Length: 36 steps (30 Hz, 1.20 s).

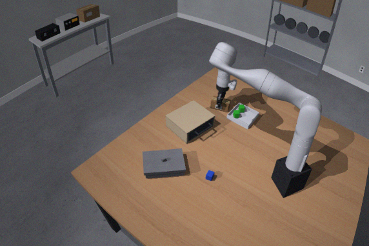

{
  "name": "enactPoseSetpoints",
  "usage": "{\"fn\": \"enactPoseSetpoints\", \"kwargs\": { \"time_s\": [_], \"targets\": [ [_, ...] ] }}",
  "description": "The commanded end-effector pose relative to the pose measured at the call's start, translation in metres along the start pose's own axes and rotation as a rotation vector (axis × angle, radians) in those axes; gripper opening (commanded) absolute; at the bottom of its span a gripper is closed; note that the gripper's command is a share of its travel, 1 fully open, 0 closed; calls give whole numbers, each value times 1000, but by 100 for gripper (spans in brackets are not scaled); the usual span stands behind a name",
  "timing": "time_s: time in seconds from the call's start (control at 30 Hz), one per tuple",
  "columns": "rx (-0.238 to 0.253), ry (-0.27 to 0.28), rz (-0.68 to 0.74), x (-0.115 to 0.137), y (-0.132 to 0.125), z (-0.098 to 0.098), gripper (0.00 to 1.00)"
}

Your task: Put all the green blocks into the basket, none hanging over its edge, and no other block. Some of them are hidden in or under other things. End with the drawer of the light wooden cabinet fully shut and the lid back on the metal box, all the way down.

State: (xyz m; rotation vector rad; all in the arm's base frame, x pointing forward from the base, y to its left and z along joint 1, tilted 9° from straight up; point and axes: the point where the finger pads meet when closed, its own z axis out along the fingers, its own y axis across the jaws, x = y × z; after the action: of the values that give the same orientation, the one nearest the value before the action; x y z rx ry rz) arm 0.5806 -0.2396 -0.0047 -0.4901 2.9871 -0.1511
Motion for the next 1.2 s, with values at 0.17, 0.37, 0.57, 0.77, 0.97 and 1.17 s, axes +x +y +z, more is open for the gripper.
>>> {"fn": "enactPoseSetpoints", "kwargs": {
  "time_s": [0.17,0.37,0.57,0.77,0.97,1.17],
  "targets": [
    [1,-2,0,-1,0,-1,67],
    [1,-2,0,-1,0,-1,67],
    [1,-2,0,-1,0,-1,67],
    [1,-2,0,-1,0,-2,67],
    [1,-2,0,-1,0,-9,67],
    [1,-2,0,-1,0,-21,67]
  ]
}}
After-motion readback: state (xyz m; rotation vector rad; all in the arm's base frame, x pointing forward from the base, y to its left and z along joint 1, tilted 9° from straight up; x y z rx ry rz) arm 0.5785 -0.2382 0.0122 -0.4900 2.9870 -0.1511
